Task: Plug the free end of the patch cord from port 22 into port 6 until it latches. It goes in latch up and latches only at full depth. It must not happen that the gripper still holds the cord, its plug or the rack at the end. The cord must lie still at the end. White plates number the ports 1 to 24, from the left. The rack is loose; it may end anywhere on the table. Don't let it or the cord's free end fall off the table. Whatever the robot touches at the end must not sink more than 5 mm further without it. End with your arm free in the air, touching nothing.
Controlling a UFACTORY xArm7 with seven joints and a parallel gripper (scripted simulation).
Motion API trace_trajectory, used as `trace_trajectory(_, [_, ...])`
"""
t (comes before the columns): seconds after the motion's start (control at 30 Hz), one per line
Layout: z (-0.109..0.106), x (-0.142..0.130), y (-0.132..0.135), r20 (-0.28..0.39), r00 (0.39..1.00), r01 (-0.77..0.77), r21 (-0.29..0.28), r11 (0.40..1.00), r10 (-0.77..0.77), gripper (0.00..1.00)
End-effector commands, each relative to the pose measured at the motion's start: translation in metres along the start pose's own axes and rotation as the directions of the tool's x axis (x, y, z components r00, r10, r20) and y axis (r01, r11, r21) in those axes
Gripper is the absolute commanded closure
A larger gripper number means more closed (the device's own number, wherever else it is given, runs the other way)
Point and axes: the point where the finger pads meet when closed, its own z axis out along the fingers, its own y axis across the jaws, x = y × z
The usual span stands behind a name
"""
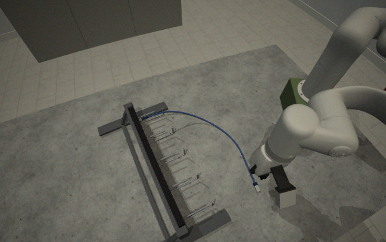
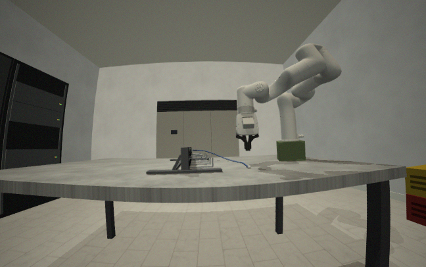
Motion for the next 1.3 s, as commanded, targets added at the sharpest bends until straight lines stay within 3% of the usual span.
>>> trace_trajectory(0.0, [-0.0012,0.0004,0.0010,-0.002,1.000,-0.001,-0.003,1.000,0.001,1.00])
trace_trajectory(0.8, [-0.0002,0.0033,0.0019,-0.003,1.000,0.000,-0.001,1.000,0.000,1.00])
trace_trajectory(0.83, [-0.0002,0.0032,0.0019,-0.003,1.000,0.000,-0.001,1.000,0.000,0.62])
trace_trajectory(1.27, [-0.0002,0.0032,0.0019,-0.003,1.000,0.000,-0.001,1.000,0.000,0.62])
